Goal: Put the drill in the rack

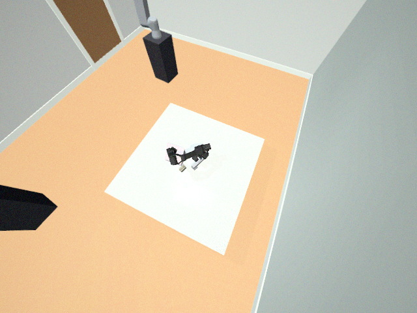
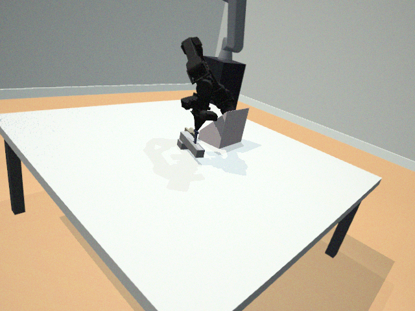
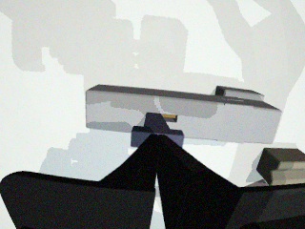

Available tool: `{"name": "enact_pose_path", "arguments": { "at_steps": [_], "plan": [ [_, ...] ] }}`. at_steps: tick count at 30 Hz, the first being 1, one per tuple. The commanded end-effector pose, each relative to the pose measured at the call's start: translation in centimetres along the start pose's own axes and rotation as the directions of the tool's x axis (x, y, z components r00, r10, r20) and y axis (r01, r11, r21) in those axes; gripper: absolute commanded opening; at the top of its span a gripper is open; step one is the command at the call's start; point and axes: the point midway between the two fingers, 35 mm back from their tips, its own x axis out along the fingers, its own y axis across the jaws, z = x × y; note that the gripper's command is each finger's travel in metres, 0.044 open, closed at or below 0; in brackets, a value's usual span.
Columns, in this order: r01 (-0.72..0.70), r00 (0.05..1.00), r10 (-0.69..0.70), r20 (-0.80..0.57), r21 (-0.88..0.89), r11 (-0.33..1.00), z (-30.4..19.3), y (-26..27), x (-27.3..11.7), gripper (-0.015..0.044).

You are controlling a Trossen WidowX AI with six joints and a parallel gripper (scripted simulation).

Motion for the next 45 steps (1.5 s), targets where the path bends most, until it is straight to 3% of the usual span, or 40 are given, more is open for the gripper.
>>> {"name": "enact_pose_path", "arguments": {
  "at_steps": [1,25,29,35,39,42,45],
  "plan": [
    [0.017,0.999,-0.018,-0.044,-0.003,1.000,-0.9,-0.1,1.8,0.0000],
    [0.018,0.999,-0.018,-0.044,-0.003,1.000,-1.1,-0.2,2.9,0.0000],
    [0.015,0.999,-0.015,-0.045,-0.004,1.000,-0.6,0.2,1.0,0.0105],
    [0.015,0.999,-0.015,-0.046,-0.004,1.000,0.1,0.5,-4.9,0.0263],
    [0.007,0.999,-0.008,-0.035,-0.019,1.000,0.2,0.6,-4.4,0.0368],
    [-0.015,0.999,0.007,-0.045,-0.178,0.984,0.8,-1.0,-3.5,0.0440],
    [-0.042,0.998,0.024,-0.053,-0.376,0.926,1.4,-3.1,-2.3,0.0440]
  ]
}}
